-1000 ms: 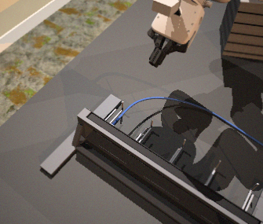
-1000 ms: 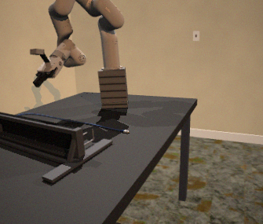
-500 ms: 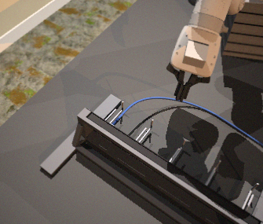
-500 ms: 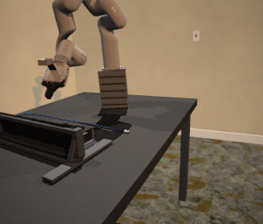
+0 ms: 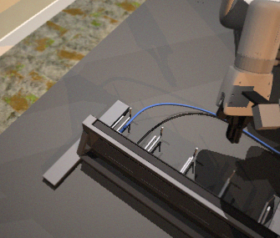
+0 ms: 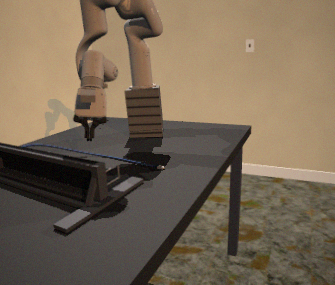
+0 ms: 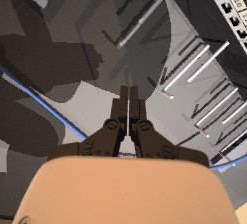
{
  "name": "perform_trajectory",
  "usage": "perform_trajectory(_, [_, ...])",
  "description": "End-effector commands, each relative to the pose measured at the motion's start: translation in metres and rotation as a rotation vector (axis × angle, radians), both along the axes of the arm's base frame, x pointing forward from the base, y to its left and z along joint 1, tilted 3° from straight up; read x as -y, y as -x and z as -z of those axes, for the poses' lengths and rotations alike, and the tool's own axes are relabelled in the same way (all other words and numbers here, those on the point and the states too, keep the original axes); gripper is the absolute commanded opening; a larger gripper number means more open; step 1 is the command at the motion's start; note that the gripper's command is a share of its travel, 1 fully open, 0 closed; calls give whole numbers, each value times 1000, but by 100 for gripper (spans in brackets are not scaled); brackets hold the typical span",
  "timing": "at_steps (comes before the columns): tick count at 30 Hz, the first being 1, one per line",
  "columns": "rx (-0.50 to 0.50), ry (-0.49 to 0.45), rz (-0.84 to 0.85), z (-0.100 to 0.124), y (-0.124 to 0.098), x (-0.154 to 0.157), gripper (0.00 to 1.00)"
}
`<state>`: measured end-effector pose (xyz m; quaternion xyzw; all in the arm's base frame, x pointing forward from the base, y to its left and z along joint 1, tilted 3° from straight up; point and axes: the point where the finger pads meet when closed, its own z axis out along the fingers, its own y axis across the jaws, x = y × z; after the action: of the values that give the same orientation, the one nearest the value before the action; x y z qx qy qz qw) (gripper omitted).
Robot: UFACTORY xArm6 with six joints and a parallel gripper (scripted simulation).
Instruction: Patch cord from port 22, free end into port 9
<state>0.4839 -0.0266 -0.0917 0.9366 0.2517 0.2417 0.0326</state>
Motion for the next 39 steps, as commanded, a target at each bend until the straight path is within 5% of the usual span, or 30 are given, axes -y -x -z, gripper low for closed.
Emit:
perform_trajectory(1, [-97,53,-124,14,-5,-39,0])
perform_trajectory(15, [-306,181,-442,31,17,-134,0])
perform_trajectory(22, [-434,270,-646,32,46,-190,0])
perform_trajectory(39, [-452,283,-674,32,50,-198,0])
